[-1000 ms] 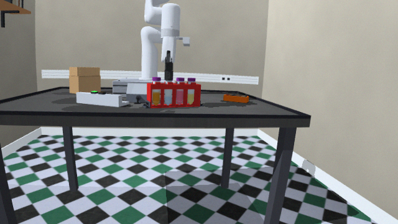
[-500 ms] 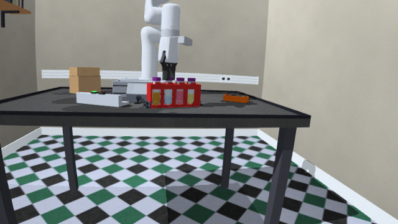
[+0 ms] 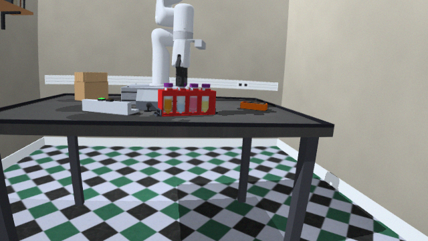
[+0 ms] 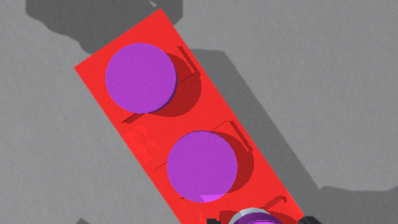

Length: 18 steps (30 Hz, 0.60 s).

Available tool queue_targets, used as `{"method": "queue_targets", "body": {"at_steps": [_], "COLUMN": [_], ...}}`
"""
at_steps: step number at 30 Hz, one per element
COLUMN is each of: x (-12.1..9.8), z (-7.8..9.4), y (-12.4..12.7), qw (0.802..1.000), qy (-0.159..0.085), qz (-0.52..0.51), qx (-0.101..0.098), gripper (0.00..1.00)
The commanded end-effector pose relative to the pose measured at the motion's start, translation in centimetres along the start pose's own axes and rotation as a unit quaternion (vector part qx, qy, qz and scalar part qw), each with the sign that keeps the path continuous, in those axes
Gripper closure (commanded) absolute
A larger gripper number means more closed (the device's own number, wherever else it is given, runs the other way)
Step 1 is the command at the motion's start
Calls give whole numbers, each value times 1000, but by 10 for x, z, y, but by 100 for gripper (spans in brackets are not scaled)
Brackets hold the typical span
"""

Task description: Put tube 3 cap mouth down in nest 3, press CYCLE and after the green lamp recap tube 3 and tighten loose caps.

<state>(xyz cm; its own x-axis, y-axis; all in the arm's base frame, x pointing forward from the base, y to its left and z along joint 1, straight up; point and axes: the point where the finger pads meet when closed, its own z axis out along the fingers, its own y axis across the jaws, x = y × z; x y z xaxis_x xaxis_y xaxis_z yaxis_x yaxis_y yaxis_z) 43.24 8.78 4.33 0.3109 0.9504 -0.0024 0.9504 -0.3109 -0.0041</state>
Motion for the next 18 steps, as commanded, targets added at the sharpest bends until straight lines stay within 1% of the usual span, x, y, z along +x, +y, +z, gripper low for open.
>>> {"method": "queue_targets", "body": {"at_steps": [1, 6, 8, 10, 13, 18], "x": [1, 1, 1, 1, 1, 1], "z": [-1, -1, -1, -1, -1, -1], "y": [1, 1, 1, 1, 1, 1], "qw": [990, 966, 966, 938, 915, 859], "qy": [-2, -2, -2, -3, -3, -3], "qz": [-139, -259, -259, -346, -403, -511], "qx": [-4, -3, -3, -3, -3, -3], "gripper": [54, 54, 54, 54, 54, 54]}}
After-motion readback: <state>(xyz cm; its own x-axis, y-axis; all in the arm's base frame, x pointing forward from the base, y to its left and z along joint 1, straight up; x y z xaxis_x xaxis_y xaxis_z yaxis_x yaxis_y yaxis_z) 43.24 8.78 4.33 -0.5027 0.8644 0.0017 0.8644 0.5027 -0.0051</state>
